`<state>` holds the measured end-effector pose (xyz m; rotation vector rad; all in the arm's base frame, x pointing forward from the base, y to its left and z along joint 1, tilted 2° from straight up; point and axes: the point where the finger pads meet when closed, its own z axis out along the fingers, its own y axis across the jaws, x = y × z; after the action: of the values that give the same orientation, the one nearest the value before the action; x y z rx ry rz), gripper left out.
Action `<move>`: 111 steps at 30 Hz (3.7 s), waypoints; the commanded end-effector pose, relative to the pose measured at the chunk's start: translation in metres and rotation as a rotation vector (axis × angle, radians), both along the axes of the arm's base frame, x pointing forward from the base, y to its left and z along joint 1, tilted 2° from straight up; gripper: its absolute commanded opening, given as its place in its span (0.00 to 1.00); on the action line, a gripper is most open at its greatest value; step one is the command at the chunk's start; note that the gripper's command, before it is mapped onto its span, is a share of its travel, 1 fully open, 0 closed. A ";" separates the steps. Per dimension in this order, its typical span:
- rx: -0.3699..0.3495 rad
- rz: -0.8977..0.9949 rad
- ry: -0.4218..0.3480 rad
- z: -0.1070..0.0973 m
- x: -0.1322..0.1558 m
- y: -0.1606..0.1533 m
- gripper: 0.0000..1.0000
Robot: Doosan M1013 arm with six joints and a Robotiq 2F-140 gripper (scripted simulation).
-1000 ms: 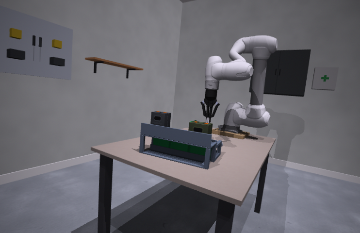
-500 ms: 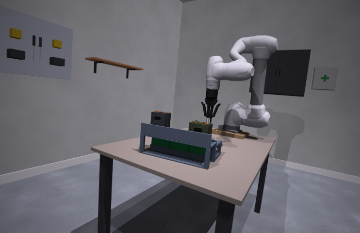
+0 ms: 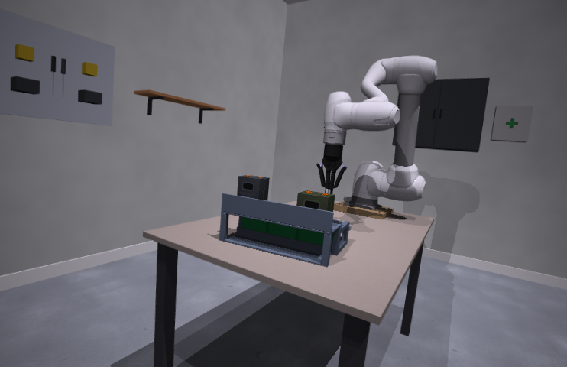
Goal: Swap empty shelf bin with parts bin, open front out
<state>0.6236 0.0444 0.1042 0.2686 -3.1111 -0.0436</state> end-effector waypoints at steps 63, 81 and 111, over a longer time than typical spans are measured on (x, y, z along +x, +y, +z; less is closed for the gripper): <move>0.000 0.000 0.000 -0.071 -0.001 0.002 0.10; 0.000 0.000 0.000 -0.071 -0.001 0.002 0.24; 0.000 0.000 0.000 -0.071 -0.001 0.002 0.24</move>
<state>0.6222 0.0463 0.0327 0.2686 -3.1112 -0.0435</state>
